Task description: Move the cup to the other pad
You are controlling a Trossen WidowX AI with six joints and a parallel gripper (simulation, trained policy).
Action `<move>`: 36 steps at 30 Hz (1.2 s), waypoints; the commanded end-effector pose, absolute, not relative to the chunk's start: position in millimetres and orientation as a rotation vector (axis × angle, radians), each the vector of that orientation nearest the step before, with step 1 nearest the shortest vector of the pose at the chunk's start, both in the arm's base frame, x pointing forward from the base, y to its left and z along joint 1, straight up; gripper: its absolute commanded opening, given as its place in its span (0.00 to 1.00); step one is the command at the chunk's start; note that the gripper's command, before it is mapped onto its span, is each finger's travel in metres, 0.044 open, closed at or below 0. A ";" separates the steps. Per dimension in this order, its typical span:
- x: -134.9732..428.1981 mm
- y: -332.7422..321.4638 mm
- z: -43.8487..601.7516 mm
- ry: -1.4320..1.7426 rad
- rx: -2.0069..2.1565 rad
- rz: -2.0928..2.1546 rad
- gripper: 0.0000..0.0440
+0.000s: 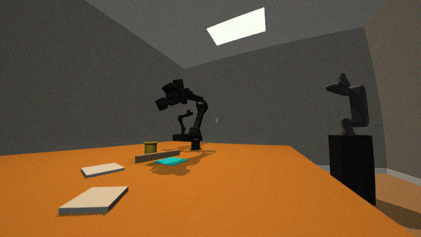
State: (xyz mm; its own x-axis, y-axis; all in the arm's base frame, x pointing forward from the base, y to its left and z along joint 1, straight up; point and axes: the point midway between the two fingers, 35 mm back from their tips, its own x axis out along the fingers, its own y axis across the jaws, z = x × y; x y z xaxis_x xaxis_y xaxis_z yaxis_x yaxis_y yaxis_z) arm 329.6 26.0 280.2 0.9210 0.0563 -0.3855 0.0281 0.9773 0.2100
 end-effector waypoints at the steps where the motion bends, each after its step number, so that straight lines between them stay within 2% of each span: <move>1: 331.5 29.7 278.5 0.452 0.238 0.008 0.23; 36: 329.1 40.3 233.5 1.000 0.260 -0.106 0.30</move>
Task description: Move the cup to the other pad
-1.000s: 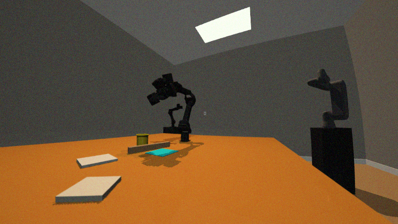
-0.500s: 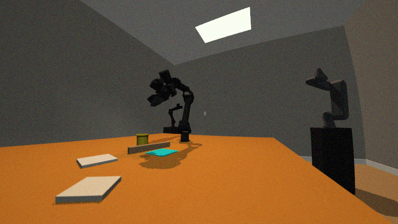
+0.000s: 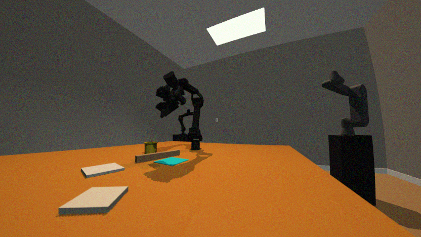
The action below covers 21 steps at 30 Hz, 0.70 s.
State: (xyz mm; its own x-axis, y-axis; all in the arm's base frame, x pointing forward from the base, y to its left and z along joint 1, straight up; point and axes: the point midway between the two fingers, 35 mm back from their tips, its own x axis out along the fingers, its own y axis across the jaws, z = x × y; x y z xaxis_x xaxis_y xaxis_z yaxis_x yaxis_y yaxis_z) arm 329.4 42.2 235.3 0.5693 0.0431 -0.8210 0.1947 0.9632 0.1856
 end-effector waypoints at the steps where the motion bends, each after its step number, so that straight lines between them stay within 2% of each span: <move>1: 328.7 39.7 232.3 1.015 0.256 -0.109 0.30; 21: 321.2 16.2 201.6 1.303 0.147 -0.168 0.27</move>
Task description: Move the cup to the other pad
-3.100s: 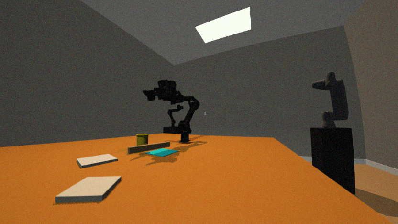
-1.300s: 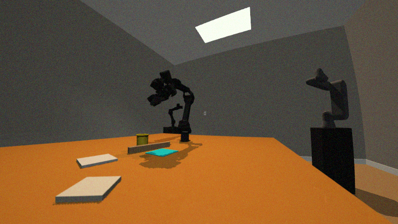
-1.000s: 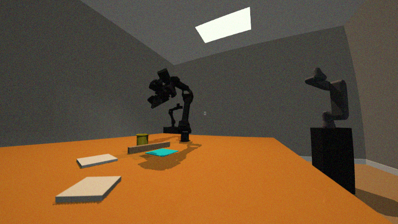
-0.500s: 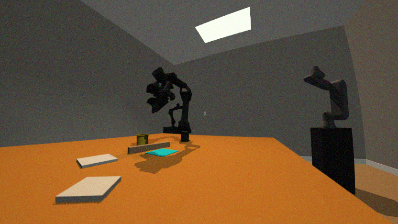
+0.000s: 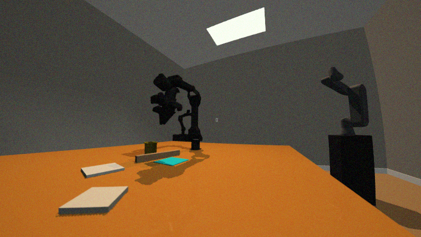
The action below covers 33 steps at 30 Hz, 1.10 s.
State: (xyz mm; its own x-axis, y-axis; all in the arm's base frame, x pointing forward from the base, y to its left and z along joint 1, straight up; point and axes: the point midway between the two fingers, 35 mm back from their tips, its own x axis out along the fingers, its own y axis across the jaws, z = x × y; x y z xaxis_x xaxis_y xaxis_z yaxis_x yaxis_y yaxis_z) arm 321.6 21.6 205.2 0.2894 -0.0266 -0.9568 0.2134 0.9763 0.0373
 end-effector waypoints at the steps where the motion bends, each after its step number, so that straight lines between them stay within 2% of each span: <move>1: 320.7 14.4 199.6 1.317 0.141 -0.170 0.27; 15: 312.9 -13.6 170.4 1.481 0.068 -0.190 0.28; 33: 307.0 -47.1 124.2 1.583 0.014 -0.178 0.36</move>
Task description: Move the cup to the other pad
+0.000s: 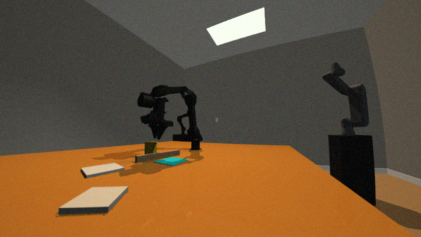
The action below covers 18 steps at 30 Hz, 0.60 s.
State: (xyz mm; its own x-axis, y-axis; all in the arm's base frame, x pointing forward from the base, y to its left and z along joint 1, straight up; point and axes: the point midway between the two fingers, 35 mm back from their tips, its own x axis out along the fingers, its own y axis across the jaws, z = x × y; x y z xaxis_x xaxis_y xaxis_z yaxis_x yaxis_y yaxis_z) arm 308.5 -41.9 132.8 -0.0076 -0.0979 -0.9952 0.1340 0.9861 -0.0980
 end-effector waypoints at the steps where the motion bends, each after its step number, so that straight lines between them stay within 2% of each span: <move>1: 306.8 -48.6 121.2 1.588 0.011 -0.176 0.36; 16: 303.0 -60.5 68.7 1.642 -0.063 -0.072 0.40; 18: 302.9 -60.7 63.4 1.643 -0.080 -0.048 0.34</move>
State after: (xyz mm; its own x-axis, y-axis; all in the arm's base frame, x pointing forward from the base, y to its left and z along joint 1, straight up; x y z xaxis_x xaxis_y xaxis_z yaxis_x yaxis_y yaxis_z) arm 303.7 -60.7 72.0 -0.0701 -0.0909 -0.9934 0.0118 0.9957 -0.0919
